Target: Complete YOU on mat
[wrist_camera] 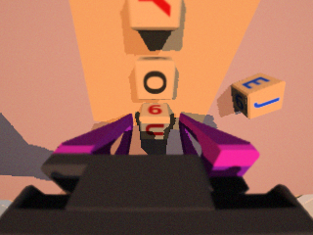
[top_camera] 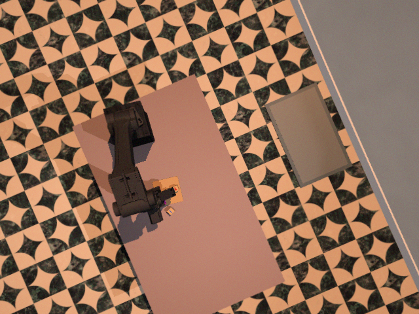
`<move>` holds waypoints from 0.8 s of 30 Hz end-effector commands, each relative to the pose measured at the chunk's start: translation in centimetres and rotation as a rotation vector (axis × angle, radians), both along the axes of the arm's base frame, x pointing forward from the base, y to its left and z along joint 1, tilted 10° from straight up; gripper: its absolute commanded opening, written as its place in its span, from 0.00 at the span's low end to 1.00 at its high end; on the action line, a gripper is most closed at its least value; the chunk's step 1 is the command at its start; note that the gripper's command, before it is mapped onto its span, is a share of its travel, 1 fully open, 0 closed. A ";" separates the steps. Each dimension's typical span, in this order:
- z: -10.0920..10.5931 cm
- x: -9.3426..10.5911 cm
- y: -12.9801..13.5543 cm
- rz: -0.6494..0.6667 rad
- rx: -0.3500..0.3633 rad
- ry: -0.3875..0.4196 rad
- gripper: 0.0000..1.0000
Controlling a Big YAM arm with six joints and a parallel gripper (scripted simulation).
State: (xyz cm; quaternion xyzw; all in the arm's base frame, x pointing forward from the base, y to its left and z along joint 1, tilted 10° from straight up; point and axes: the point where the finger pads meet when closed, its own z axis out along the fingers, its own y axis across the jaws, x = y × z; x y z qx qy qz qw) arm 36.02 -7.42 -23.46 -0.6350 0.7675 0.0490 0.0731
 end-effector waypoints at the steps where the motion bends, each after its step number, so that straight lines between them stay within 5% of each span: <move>1: 1.4 0.5 -0.8 -0.010 -0.002 -0.016 0.56; 24: 4.1 0.2 -1.2 -0.006 -0.002 -0.015 0.56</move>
